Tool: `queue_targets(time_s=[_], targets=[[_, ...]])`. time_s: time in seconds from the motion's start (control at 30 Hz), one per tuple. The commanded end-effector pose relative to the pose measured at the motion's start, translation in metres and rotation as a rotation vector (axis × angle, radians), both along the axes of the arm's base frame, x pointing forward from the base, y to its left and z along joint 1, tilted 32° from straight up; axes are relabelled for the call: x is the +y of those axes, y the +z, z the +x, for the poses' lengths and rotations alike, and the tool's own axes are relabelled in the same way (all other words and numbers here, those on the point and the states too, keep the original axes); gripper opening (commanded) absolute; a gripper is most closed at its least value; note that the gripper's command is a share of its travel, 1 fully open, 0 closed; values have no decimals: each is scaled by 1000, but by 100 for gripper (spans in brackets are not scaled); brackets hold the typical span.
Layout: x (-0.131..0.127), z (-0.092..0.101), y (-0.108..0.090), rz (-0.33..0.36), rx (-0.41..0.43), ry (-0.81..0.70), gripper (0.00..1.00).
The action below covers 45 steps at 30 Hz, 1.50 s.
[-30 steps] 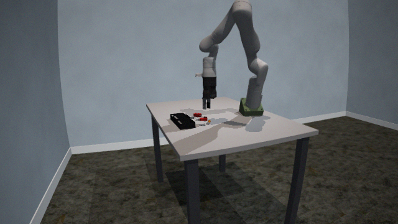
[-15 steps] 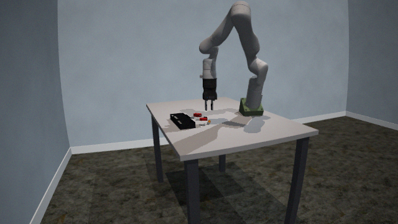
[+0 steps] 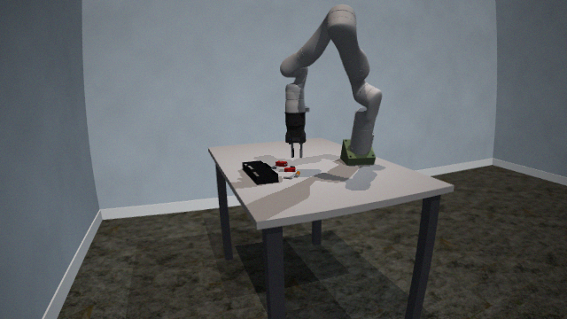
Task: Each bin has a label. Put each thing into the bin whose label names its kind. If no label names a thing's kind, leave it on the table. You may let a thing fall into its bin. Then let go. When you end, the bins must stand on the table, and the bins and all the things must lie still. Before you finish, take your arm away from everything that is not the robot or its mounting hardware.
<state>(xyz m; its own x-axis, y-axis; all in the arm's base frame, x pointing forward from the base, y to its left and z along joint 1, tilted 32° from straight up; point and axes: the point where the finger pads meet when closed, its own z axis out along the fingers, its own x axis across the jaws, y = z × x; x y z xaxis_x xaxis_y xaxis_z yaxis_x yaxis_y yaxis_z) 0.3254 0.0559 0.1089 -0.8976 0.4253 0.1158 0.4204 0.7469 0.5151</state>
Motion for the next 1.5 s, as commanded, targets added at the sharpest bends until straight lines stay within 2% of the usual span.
queue_targets(time_s=[0.0,0.83,1.3,1.47], targets=[[0,0,0,-4,2,6,60],[-1,-1,-1,-4,2,6,60],[26,3,-51,-8,1,4,60],[29,4,-57,-8,1,4,60]])
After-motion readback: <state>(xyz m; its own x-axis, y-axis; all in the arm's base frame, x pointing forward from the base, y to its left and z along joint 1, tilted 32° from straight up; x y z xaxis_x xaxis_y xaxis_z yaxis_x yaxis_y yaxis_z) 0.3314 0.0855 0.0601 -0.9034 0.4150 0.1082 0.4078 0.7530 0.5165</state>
